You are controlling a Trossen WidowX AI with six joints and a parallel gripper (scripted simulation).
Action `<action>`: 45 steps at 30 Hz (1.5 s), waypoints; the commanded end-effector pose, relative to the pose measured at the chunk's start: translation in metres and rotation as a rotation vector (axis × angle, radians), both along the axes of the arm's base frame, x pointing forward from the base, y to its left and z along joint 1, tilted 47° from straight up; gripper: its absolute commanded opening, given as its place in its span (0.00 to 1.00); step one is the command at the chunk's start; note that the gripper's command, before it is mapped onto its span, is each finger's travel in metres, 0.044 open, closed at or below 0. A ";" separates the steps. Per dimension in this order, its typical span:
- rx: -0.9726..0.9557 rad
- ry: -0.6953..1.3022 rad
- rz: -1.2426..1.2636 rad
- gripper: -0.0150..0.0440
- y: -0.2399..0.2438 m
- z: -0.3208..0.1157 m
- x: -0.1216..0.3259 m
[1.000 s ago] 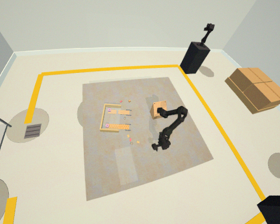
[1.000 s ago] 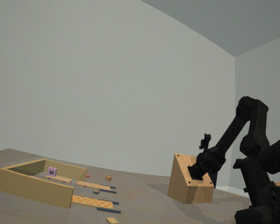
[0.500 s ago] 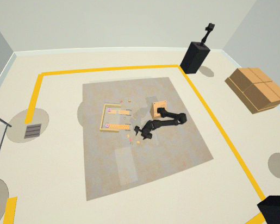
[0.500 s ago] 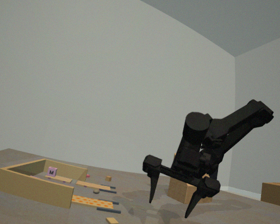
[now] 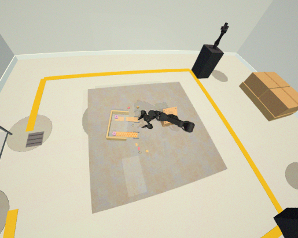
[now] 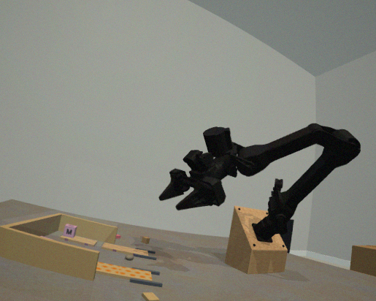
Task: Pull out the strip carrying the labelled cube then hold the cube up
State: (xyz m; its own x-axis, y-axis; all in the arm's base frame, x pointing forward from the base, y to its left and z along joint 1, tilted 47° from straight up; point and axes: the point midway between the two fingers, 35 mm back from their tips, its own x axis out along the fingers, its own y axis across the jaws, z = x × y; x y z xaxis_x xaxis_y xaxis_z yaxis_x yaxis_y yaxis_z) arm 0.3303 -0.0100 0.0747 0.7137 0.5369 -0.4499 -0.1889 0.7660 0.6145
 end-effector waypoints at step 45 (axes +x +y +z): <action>0.141 0.835 0.256 0.25 0.067 -0.031 0.072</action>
State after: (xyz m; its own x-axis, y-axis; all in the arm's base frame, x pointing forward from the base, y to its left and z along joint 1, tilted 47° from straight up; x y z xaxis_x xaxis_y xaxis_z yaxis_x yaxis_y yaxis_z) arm 0.3958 0.0160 0.0375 0.2404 0.7029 -0.6694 0.1800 0.6454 0.7423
